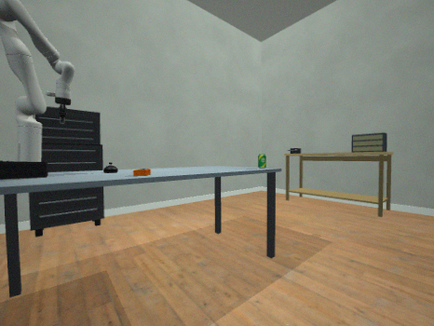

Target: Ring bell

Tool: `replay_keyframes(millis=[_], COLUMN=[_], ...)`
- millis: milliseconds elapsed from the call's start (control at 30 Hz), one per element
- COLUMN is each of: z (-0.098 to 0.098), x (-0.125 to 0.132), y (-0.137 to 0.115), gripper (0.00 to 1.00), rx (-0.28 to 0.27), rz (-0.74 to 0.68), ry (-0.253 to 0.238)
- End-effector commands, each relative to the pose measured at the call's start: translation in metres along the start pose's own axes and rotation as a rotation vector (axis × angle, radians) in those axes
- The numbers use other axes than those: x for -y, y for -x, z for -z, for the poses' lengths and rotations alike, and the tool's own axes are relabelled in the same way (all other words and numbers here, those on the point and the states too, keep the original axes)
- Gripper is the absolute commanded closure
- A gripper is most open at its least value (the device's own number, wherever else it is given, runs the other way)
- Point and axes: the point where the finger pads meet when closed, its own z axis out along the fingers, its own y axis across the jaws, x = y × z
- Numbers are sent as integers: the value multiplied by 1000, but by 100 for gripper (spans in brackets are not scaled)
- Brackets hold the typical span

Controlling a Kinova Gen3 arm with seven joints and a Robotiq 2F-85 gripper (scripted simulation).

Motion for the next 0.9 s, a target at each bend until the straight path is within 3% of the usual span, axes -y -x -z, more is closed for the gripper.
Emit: replay_keyframes(millis=[0, 600, 867], z=[0, 0, -5], x=[0, -1, -11], y=[0, 1, 23], gripper=[0, 0, 0], rx=[1, 1, -2], rz=[0, 2, 12], ry=[1, 1, 12])
